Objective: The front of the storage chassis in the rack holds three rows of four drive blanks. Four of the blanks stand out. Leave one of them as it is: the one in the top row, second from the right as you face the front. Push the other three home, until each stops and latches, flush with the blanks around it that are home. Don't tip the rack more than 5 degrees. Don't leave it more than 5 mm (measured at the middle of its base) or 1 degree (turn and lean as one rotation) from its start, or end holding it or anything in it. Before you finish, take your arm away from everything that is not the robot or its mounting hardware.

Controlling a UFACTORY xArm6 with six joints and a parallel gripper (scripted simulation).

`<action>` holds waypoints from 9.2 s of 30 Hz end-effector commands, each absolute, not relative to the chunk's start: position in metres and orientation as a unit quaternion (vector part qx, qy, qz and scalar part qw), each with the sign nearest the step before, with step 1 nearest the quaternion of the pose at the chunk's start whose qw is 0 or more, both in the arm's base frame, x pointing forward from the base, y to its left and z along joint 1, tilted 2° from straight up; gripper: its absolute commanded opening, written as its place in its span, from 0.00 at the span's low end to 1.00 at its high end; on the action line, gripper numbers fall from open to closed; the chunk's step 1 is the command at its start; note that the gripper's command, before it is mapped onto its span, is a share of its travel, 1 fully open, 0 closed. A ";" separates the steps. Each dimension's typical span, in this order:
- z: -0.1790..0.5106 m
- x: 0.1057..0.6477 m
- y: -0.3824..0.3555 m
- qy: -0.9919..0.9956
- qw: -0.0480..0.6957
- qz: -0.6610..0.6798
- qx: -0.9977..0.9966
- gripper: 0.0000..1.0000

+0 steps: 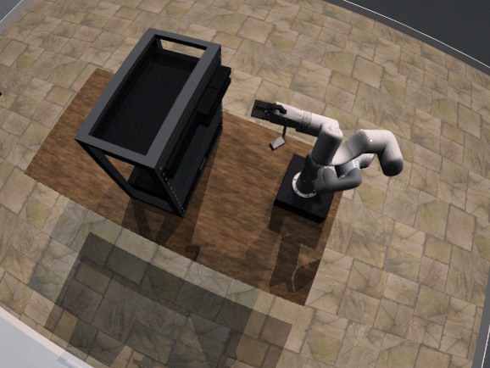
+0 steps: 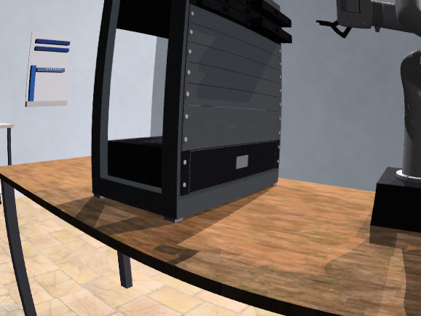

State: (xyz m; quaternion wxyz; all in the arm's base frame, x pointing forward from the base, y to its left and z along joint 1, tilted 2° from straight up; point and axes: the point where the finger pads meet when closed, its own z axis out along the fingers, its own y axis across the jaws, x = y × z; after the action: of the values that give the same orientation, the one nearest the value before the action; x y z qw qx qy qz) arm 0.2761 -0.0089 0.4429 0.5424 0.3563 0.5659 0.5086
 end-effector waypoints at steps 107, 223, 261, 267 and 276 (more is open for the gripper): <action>0.412 0.293 -0.039 0.501 0.480 0.531 0.487 1.00; 0.379 0.333 0.021 0.501 0.480 0.531 0.487 0.00; 0.379 0.389 0.027 0.501 0.480 0.531 0.487 0.00; 0.380 0.391 0.027 0.501 0.480 0.531 0.487 0.00; 0.380 0.398 0.028 0.501 0.480 0.531 0.487 0.00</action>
State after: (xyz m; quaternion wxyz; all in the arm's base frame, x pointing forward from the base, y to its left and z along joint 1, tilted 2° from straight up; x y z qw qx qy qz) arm 0.3970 0.0277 0.3780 0.4794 0.4875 0.5018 0.5299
